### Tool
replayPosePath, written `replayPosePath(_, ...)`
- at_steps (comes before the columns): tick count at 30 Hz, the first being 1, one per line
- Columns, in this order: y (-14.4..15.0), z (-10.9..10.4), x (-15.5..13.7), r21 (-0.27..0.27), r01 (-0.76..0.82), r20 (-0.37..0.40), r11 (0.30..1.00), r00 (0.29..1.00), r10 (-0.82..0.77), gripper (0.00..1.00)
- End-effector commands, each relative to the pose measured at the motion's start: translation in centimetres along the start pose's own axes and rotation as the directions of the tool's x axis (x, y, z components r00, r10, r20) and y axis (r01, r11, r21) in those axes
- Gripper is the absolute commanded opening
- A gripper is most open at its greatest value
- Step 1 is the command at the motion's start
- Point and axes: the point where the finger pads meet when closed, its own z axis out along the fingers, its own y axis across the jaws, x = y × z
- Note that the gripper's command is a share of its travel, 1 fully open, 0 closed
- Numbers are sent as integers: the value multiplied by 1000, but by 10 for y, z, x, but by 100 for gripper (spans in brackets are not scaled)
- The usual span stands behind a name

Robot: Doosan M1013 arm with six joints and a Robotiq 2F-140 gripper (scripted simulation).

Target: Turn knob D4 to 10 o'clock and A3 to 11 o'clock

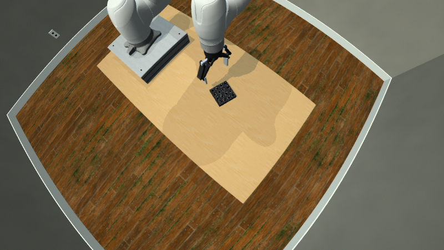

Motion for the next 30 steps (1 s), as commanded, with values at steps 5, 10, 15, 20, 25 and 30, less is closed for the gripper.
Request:
replayPosePath(5, -3, 0, -13, 0, 0, 0, 1000, 1000, 0, 100)
replayPosePath(10, -5, 0, -21, 0, 0, 0, 1000, 1000, 0, 100)
replayPosePath(15, -7, 0, -27, 0, 0, 0, 1000, 1000, 0, 100)
replayPosePath(20, -7, 0, -28, 0, 0, 0, 1000, 1000, 0, 100)
replayPosePath(25, -7, 0, -28, 0, 0, 0, 1000, 1000, 0, 100)
replayPosePath(30, -7, 0, -28, 0, 0, 0, 1000, 1000, 0, 100)
